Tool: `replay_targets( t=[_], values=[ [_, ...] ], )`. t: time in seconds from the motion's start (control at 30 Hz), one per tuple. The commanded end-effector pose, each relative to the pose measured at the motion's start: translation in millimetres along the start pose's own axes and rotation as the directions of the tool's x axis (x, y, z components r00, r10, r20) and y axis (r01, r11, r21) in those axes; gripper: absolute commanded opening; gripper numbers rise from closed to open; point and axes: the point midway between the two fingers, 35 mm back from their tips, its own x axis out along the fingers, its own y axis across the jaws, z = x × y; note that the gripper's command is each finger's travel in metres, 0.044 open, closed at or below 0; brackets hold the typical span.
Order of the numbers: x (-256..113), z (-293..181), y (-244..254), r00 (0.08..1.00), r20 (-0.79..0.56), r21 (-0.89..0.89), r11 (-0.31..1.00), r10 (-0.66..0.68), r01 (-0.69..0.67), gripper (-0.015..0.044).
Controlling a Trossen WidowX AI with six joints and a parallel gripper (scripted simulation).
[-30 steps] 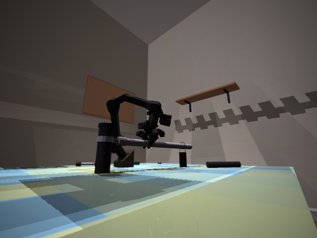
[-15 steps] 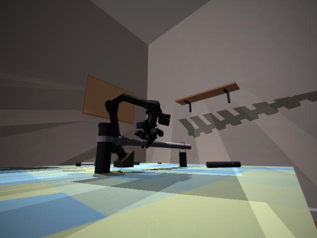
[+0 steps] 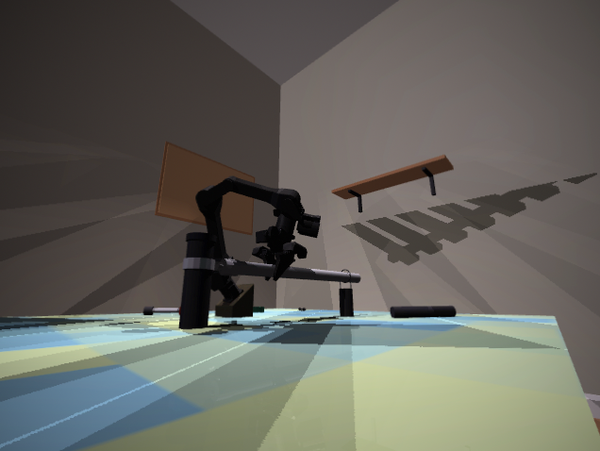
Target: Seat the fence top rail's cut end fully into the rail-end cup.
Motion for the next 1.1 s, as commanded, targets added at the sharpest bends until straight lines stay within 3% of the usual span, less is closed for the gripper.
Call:
replay_targets(
  t=[0.0,0.6,1.07],
  values=[
    [-1.2,5.8,0.9,1.0,0.003,0.0,1.0,0.011,-0.011,0.0],
    [1.8,6.7,0.5,1.0,0.0,-0.001,1.0,0.0,0.0,0.0],
    [-8.6,0.8,0.6,1.0,-0.009,-0.012,1.0,0.015,-0.015,0.0368]
  ],
)
